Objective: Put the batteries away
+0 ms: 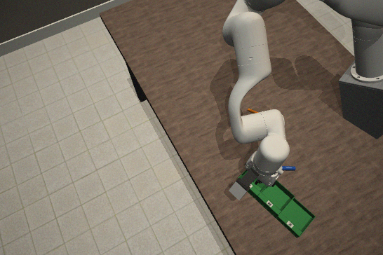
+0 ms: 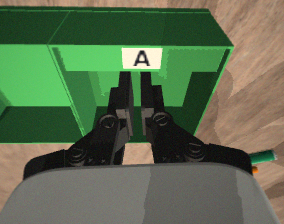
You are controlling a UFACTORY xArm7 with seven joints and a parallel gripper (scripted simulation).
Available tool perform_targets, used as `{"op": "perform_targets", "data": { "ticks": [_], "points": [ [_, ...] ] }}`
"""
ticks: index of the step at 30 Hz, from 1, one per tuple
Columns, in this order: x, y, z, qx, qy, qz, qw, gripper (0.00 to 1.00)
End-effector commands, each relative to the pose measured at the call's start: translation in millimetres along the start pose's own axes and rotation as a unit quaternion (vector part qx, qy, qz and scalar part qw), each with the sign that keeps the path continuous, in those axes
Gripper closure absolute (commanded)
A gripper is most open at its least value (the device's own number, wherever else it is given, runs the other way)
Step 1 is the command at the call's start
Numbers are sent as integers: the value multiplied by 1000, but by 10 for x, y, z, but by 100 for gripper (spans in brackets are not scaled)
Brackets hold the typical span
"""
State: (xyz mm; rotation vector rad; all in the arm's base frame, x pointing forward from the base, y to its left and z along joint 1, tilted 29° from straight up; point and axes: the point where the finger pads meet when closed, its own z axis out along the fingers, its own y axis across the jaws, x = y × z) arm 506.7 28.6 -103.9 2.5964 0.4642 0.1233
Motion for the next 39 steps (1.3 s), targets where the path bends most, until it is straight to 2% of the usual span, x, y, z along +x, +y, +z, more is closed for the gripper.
{"op": "perform_targets", "data": {
  "ticks": [1, 29, 37, 39],
  "points": [
    [18, -6, -19, 0, 2, 0, 1000, 93],
    [17, -6, -299, 0, 2, 0, 1000, 93],
    [16, -6, -613, 0, 2, 0, 1000, 93],
    [16, -6, -613, 0, 2, 0, 1000, 93]
  ]
}}
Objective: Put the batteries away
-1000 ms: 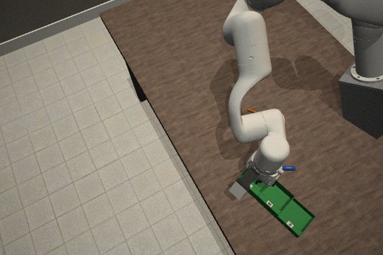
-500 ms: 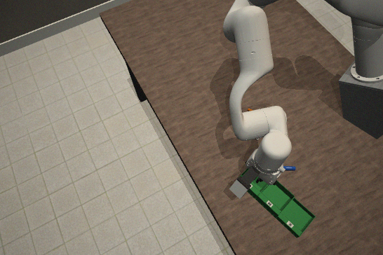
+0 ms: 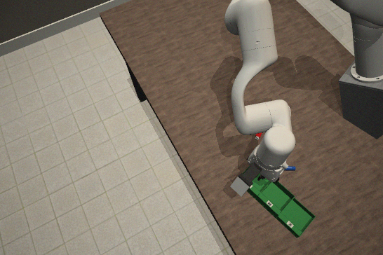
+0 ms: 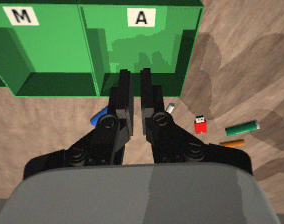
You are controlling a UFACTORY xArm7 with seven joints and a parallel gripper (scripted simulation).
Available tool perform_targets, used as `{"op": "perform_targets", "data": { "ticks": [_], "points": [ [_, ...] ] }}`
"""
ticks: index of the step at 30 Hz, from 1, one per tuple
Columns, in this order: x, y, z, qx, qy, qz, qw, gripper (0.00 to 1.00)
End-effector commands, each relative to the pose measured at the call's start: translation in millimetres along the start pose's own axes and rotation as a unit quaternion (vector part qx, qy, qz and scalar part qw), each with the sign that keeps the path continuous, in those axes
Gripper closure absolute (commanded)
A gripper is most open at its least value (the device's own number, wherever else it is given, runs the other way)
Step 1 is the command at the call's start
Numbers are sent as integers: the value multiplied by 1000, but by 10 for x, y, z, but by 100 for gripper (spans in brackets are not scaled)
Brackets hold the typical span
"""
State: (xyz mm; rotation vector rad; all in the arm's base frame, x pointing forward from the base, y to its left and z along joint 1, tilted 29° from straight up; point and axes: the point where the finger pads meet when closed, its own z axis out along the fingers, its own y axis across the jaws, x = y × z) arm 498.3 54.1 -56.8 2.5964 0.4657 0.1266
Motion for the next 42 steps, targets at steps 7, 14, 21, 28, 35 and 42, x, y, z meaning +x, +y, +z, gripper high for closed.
{"op": "perform_targets", "data": {
  "ticks": [7, 14, 21, 28, 35, 42],
  "points": [
    [13, -101, -71, 0, 1, 0, 1000, 93],
    [36, -451, -71, 1, 1, 0, 1000, 93],
    [60, -801, -72, 1, 1, 0, 1000, 93],
    [63, -841, -45, 1, 1, 0, 1000, 93],
    [63, -841, 141, 1, 1, 0, 1000, 93],
    [63, -842, 275, 1, 1, 0, 1000, 93]
  ]
}}
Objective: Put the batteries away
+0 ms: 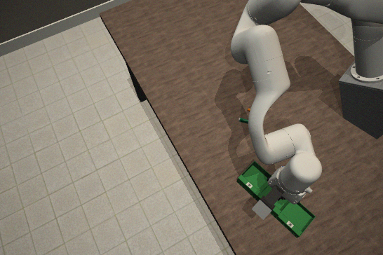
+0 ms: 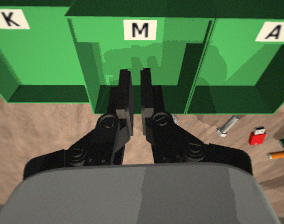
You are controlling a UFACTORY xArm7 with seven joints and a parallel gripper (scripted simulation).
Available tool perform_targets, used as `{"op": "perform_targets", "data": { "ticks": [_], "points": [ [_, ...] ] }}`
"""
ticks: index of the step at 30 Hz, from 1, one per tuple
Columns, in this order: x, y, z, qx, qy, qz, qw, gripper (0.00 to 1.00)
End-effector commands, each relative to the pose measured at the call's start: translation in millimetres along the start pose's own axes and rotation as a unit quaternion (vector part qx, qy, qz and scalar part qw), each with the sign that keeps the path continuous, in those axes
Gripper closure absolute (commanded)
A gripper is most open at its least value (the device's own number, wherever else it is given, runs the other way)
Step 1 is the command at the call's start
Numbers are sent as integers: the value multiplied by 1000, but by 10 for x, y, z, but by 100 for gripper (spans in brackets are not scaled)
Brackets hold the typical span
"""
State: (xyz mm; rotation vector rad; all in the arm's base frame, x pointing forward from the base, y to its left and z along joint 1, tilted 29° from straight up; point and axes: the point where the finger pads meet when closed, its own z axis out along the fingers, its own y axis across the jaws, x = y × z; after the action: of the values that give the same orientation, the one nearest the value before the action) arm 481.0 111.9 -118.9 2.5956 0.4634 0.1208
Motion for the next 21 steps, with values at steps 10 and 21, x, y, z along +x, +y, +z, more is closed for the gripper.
{"op": "perform_targets", "data": {
  "ticks": [10, 21],
  "points": [
    [27, -14, 273, 1, 3, 0, 1000, 93],
    [27, -14, 273, 1, 3, 0, 1000, 93]
  ]
}}
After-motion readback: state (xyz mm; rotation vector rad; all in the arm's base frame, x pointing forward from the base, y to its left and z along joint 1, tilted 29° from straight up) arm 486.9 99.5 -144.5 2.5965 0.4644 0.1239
